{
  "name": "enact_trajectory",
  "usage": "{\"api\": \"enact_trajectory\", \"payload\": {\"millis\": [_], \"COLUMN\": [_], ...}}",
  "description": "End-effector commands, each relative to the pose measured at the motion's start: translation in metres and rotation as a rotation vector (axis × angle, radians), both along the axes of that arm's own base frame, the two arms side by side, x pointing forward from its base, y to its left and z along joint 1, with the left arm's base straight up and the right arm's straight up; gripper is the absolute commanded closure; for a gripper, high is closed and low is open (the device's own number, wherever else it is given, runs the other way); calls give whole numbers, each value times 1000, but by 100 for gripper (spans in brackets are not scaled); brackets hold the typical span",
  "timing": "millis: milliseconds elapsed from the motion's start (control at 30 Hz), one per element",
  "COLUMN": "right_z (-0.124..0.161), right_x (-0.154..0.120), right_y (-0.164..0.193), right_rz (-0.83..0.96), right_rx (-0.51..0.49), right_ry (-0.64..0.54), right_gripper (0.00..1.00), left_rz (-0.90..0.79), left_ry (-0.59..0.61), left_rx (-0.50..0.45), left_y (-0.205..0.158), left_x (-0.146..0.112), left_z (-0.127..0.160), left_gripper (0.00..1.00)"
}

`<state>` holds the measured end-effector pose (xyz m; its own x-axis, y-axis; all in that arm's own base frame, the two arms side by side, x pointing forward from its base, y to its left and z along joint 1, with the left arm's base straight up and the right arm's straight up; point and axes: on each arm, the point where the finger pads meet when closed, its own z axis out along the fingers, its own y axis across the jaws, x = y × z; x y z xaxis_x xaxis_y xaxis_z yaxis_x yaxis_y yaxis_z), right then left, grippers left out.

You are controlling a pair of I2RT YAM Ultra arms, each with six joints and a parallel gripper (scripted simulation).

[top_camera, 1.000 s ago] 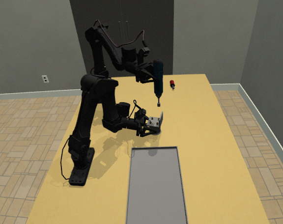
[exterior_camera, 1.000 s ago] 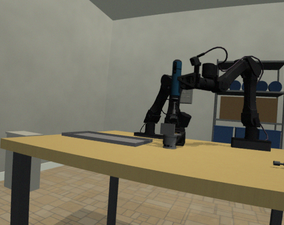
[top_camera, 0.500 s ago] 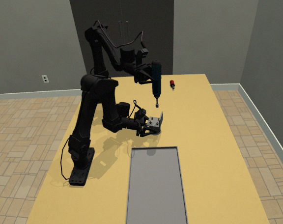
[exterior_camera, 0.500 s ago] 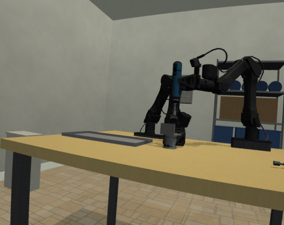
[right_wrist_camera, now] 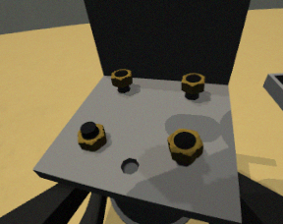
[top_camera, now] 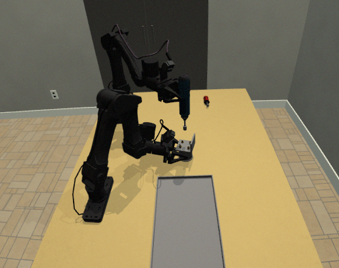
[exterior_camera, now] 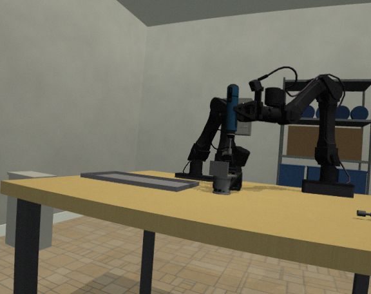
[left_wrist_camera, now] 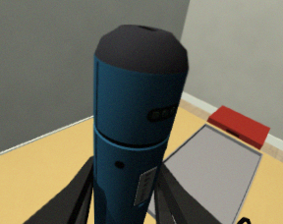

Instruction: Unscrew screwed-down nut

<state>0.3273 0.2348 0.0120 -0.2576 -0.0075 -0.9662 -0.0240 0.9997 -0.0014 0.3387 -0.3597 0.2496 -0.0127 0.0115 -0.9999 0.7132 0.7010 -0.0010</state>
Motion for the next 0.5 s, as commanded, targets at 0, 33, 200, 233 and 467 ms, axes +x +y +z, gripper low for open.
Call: {"api": "enact_trajectory", "payload": {"millis": [0,33,200,233,467], "right_z": [-3,-3,-3,-3,-3], "right_x": [2,2,2,2,2], "right_y": [2,2,2,2,2], "right_rz": [3,3,3,3,3], "right_rx": [-2,-2,-2,-2,-2], "right_ry": [11,11,11,11,11], "right_gripper": [41,41,41,41,41], "left_rz": [12,7,4,4,10], "left_ry": [-120,-119,-97,-110,-120], "left_rx": [-133,-134,-112,-126,-134], "left_y": [5,3,5,4,7], "left_x": [-2,-5,-12,-12,-13], "left_z": [62,61,43,51,54], "left_gripper": [58,58,58,58,58]}}
